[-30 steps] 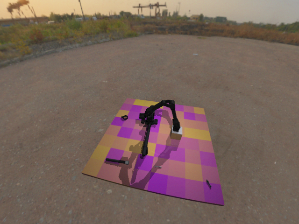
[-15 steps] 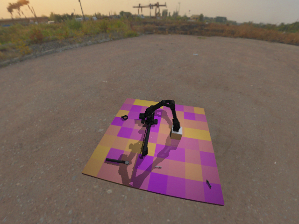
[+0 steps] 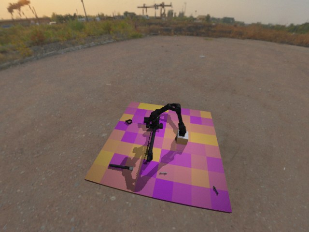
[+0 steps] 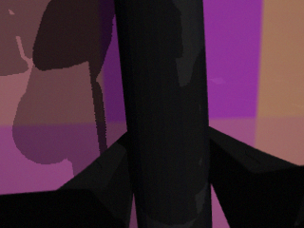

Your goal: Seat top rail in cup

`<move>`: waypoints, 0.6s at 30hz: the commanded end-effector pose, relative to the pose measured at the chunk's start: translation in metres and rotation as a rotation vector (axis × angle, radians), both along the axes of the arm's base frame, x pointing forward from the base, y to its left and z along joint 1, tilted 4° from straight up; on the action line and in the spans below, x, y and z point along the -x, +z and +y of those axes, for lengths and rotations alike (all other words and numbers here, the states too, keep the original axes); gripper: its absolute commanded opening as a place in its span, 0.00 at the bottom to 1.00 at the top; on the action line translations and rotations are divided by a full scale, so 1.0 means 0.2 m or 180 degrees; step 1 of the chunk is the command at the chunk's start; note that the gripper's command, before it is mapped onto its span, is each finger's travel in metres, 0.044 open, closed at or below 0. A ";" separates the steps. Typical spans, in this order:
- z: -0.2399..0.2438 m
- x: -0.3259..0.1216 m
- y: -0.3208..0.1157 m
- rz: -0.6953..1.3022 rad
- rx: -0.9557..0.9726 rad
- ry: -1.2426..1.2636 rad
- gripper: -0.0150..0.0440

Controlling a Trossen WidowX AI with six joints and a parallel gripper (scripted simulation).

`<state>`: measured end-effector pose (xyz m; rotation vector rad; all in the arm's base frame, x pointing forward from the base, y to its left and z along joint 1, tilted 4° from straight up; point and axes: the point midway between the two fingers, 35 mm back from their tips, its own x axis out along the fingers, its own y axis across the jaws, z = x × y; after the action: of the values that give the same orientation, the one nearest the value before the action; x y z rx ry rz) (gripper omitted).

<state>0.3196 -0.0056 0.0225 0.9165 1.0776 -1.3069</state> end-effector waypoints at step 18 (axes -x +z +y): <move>-0.05 0.00 0.02 0.0000 0.0004 0.0000 0.25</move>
<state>0.3195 -0.0062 0.0218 0.9271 1.0931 -1.3017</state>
